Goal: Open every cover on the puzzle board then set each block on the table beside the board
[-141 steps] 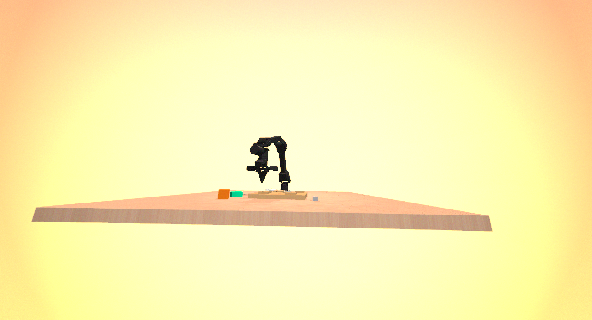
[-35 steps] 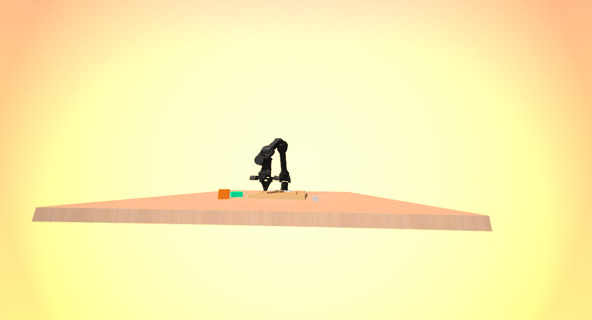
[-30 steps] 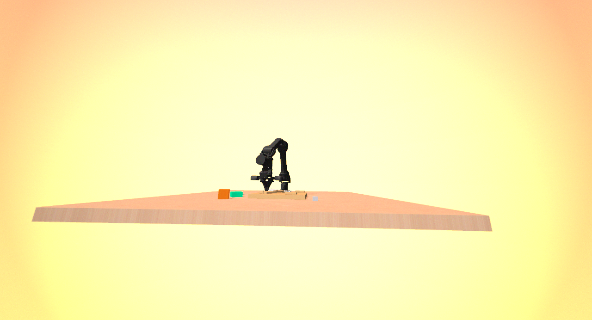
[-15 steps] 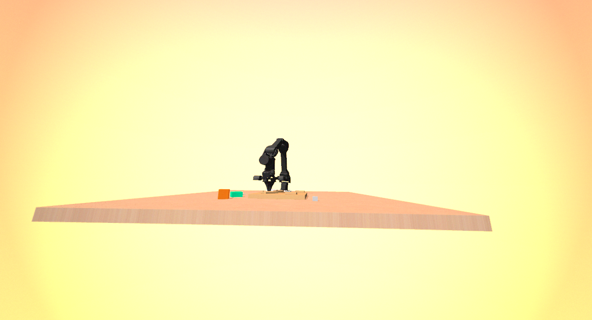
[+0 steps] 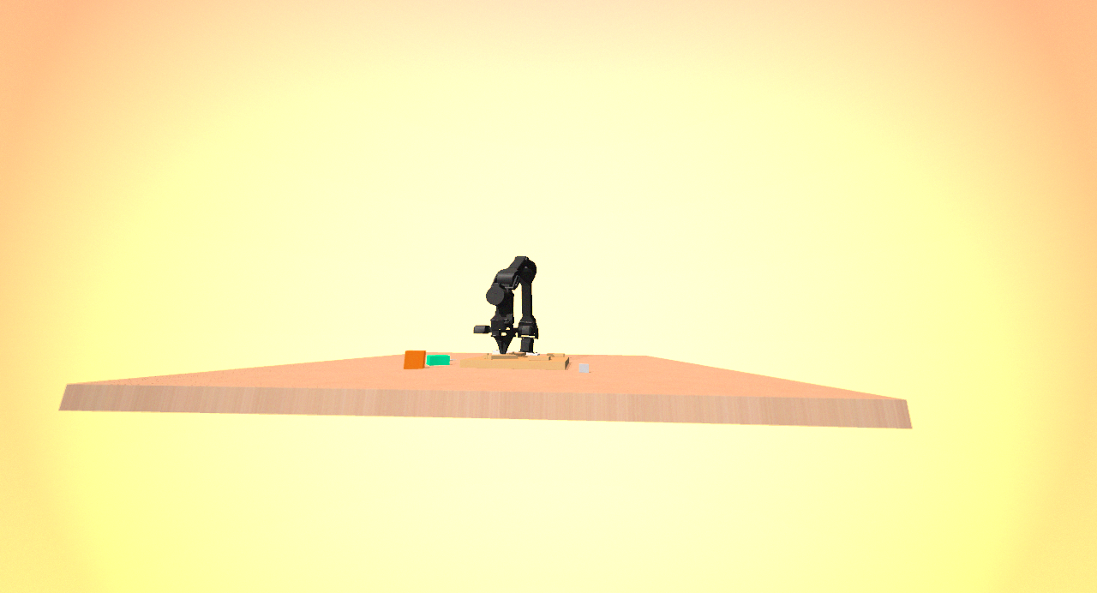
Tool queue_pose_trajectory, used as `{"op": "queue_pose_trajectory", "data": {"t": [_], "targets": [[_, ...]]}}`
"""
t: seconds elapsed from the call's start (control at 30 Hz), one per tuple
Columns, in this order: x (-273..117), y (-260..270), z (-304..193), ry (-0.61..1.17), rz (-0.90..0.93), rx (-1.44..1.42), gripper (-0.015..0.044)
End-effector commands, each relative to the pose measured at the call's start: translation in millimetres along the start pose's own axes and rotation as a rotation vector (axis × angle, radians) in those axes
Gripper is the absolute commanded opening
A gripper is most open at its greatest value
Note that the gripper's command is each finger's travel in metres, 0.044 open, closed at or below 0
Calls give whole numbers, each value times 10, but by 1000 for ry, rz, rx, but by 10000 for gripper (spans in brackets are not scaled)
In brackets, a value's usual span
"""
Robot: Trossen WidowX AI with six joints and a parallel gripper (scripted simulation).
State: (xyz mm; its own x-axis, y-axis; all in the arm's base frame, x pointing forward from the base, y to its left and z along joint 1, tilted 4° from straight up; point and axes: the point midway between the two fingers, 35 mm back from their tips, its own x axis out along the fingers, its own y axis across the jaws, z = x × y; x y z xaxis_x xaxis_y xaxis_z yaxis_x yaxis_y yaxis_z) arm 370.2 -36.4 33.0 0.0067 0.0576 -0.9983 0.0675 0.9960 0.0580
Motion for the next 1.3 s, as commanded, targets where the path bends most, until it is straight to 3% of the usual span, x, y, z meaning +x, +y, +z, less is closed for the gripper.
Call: {"op": "queue_pose_trajectory", "data": {"t": [0.0, 1.27], "targets": [[-16, 59, 46, -7, 4, 0, 0], [-26, 376, 296, -9, 7, 0, 0]]}}
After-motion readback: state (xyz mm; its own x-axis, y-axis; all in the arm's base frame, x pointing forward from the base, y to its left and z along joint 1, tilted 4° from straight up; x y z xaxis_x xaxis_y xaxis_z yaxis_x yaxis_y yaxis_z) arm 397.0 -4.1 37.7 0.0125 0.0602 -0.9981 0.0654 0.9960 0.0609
